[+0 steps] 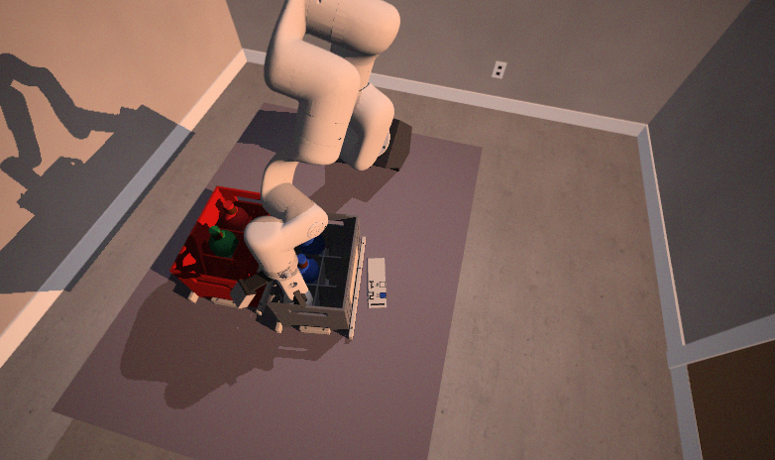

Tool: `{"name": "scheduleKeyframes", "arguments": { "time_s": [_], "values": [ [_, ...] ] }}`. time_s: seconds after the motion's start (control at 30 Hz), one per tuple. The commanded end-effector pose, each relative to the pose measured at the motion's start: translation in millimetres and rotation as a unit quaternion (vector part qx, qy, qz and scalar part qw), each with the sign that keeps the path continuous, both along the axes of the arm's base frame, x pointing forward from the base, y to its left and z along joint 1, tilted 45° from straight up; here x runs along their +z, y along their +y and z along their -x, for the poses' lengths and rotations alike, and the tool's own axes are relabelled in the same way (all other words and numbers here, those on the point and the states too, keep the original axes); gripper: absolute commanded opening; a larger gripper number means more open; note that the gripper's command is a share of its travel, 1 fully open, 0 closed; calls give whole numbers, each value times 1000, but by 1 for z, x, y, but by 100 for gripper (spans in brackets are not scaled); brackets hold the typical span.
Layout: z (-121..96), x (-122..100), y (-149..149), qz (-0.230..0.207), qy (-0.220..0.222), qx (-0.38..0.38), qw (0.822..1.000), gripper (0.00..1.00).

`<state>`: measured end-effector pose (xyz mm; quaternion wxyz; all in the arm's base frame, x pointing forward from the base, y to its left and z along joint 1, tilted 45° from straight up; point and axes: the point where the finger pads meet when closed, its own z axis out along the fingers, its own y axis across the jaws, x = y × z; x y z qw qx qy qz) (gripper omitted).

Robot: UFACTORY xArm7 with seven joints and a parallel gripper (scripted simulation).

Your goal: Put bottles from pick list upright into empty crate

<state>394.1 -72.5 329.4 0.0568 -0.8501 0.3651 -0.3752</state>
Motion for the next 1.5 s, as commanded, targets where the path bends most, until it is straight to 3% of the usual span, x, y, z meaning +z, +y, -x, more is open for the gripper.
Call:
{"name": "scheduleKeyframes", "arguments": {
  "time_s": [0.0, 0.23, 1.47],
  "values": [
    [0, 2, 0, 0, -2, 0, 1000, 65],
    [0, 2, 0, 0, -2, 0, 1000, 65],
    [58, 62, 15, 0, -2, 0, 1000, 65]
  ]
}}
